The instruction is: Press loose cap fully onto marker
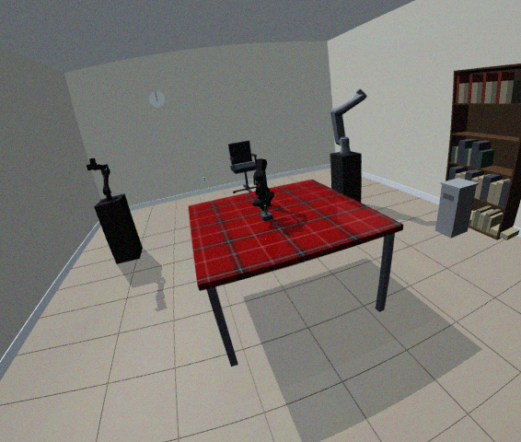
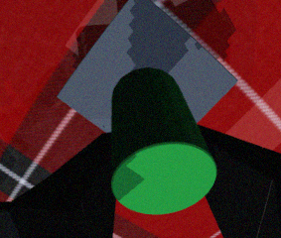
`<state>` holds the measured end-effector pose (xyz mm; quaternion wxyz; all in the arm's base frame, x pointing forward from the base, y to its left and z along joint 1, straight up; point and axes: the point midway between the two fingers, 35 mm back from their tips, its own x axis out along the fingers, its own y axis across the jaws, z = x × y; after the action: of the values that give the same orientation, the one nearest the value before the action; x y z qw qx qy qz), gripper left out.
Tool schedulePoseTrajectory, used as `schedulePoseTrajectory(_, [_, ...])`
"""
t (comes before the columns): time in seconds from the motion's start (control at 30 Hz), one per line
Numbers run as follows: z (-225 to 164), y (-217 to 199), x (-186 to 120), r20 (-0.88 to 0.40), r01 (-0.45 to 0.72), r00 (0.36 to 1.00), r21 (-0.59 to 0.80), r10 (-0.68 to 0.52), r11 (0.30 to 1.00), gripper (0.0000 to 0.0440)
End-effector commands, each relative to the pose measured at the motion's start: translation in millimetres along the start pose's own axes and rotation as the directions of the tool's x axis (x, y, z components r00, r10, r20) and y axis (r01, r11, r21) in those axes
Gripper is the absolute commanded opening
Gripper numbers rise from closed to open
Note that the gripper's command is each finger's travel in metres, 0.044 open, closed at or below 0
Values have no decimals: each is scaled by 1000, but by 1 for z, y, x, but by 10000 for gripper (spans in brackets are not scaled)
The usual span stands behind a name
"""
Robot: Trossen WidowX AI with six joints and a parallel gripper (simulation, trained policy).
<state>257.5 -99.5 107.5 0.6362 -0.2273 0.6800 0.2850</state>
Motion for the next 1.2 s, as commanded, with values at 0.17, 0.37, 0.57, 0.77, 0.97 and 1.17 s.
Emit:
schedulePoseTrajectory(0.17, [2,5,19,-11,-58,998,-12,58,998,85])
schedulePoseTrajectory(0.37, [1,6,21,-15,-61,998,-15,61,998,142])
schedulePoseTrajectory(0.57, [0,11,25,-17,-83,996,-23,82,996,174])
schedulePoseTrajectory(0.77, [-1,20,26,-9,-109,994,-33,109,993,232])
schedulePoseTrajectory(0.97, [0,23,25,11,-107,994,-40,108,993,337])
schedulePoseTrajectory(1.17, [3,20,20,46,-64,997,-44,66,997,440])
